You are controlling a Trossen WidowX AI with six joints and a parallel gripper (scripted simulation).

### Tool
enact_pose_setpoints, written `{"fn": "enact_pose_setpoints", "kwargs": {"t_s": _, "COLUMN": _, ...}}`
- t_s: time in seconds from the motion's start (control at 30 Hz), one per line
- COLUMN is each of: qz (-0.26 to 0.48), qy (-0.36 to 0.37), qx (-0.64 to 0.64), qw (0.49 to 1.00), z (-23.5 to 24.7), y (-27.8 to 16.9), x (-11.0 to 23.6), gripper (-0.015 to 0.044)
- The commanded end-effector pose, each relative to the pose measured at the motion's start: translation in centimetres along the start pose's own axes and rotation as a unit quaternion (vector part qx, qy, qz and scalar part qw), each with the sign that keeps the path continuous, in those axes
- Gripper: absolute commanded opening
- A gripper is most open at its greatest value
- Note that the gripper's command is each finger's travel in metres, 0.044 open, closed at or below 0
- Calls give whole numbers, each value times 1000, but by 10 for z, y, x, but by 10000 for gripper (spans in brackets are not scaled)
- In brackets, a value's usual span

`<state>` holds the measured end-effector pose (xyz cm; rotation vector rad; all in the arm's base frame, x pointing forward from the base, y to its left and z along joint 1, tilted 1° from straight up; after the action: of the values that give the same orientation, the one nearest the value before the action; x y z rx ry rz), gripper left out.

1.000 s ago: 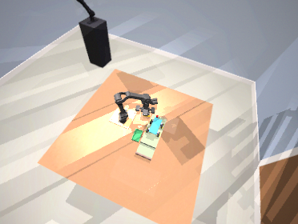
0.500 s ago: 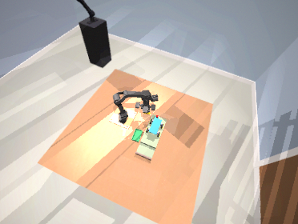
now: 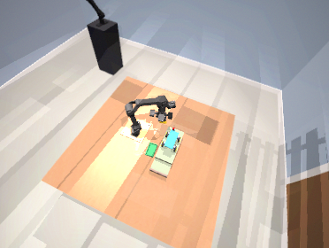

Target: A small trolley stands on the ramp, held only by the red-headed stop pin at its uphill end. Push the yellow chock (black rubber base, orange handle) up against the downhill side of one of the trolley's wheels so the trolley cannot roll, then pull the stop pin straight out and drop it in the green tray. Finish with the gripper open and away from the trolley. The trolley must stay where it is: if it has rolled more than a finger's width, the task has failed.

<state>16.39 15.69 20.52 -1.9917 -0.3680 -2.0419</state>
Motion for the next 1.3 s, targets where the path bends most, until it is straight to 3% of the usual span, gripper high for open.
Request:
{"fn": "enact_pose_setpoints", "kwargs": {"t_s": 0.0, "qz": -1, "qy": 3, "qx": -2, "qw": 1000, "z": 2, "y": 0, "x": 13, "gripper": 0}}
{"fn": "enact_pose_setpoints", "kwargs": {"t_s": 0.4, "qz": -1, "qy": 3, "qx": 20, "qw": 1000, "z": 4, "y": 0, "x": 22, "gripper": 0}}
{"fn": "enact_pose_setpoints", "kwargs": {"t_s": 0.83, "qz": -1, "qy": 1, "qx": 238, "qw": 971, "z": 4, "y": 0, "x": 22, "gripper": 0}}
{"fn": "enact_pose_setpoints", "kwargs": {"t_s": 1.27, "qz": -1, "qy": 0, "qx": 448, "qw": 894, "z": 4, "y": 0, "x": 22, "gripper": 0}}
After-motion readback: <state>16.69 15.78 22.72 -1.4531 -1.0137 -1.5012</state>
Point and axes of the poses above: the point midway between the two fingers, 35 mm back from their tips, its own x axis back along the fingers, its own z axis across the jaws, y = z × x, the point moved 2 cm from there along x, back along the fingers
